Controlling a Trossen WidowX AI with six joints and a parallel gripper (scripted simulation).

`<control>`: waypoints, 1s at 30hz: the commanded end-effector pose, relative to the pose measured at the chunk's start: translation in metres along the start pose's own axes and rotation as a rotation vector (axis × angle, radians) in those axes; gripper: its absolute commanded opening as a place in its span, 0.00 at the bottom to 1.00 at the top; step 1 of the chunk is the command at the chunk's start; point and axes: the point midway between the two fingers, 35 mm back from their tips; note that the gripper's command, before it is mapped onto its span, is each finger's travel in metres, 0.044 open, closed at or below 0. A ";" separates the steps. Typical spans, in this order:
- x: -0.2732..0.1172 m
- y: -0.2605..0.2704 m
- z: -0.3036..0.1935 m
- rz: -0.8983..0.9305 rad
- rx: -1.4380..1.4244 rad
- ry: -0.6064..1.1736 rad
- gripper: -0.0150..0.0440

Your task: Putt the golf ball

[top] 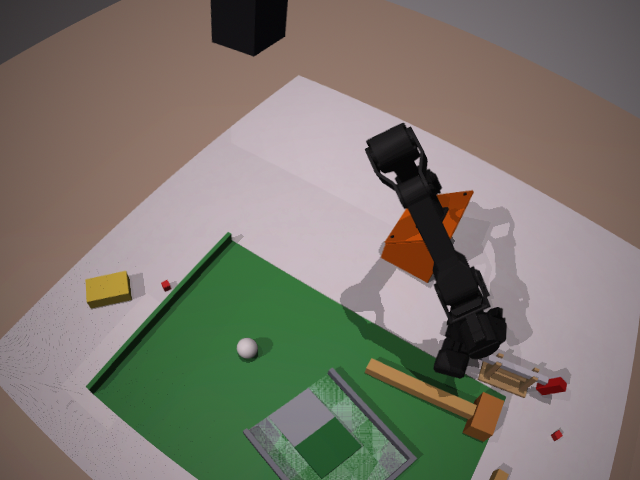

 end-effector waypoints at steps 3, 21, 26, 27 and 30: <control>-0.007 -0.001 0.003 -0.002 0.001 -0.001 0.25; -0.092 0.000 0.023 -0.012 0.016 -0.001 0.25; -0.108 -0.016 -0.001 -0.035 0.189 0.002 0.25; -0.111 -0.019 -0.007 -0.039 0.224 0.003 0.25; -0.120 -0.028 -0.024 -0.052 0.336 0.006 0.25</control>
Point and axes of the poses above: the point midway between the two fingers, 35 mm back from their tips, its own x axis out along the fingers, its own y axis across the jaws, z = x × y, and after that the axes turned 9 degrees about x, right-handed
